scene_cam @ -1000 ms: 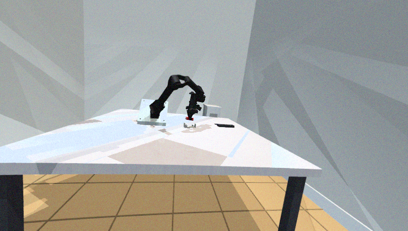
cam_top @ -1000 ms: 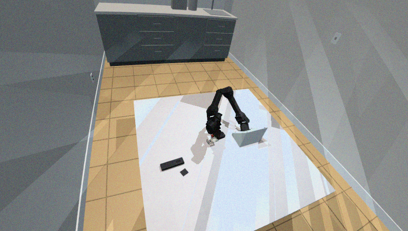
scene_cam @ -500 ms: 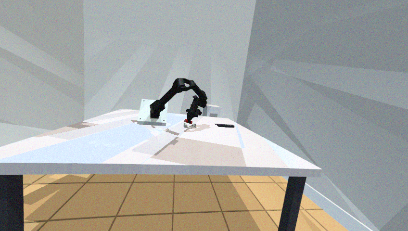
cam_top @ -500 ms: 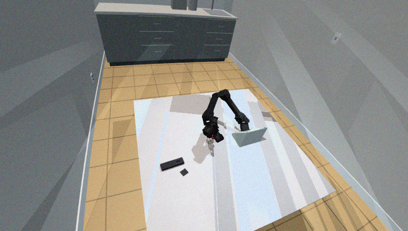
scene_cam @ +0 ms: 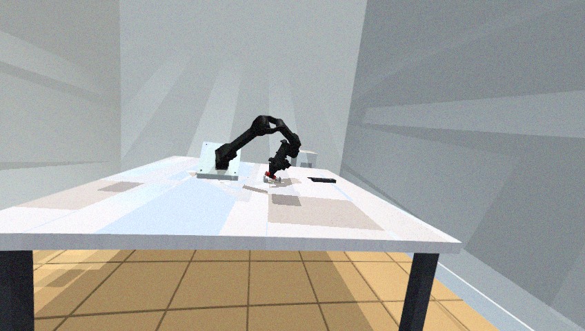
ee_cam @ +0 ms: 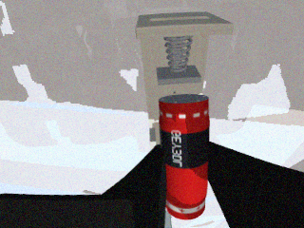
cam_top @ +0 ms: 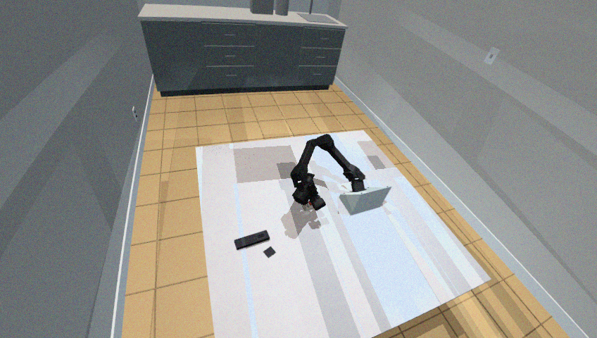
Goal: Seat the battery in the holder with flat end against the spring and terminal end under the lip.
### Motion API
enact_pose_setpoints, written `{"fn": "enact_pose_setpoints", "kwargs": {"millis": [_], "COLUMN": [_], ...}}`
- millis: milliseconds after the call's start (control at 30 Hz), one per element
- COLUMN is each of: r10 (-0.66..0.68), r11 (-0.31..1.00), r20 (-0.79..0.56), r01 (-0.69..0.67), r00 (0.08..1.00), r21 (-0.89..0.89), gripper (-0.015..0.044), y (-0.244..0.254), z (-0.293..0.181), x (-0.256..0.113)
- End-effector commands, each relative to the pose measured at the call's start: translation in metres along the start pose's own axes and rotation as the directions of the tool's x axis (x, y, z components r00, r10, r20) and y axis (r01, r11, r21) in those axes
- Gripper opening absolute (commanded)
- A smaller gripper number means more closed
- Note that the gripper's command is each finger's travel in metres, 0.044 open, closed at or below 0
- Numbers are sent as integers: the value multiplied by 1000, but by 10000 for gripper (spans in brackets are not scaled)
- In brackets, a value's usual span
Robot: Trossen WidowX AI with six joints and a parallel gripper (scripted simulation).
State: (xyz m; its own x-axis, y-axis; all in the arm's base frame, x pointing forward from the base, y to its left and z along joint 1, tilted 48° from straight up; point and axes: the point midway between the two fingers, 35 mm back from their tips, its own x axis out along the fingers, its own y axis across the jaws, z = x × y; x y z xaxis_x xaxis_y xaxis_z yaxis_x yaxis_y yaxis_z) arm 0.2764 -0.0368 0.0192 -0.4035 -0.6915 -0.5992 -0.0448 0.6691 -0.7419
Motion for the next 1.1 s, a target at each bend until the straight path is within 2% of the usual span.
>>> {"fn": "enact_pose_setpoints", "kwargs": {"millis": [0, 433, 1067], "r10": [3, 2, 3], "r11": [1000, 1000, 1000], "r20": [-25, -120, -118], "r01": [-3, -2, -2], "r00": [1000, 993, 993], "r21": [5, 6, 7], "gripper": [81, 81, 81], "y": [1, 1, 1], "z": [2, 8, 19], "x": [0, 5, 3]}}
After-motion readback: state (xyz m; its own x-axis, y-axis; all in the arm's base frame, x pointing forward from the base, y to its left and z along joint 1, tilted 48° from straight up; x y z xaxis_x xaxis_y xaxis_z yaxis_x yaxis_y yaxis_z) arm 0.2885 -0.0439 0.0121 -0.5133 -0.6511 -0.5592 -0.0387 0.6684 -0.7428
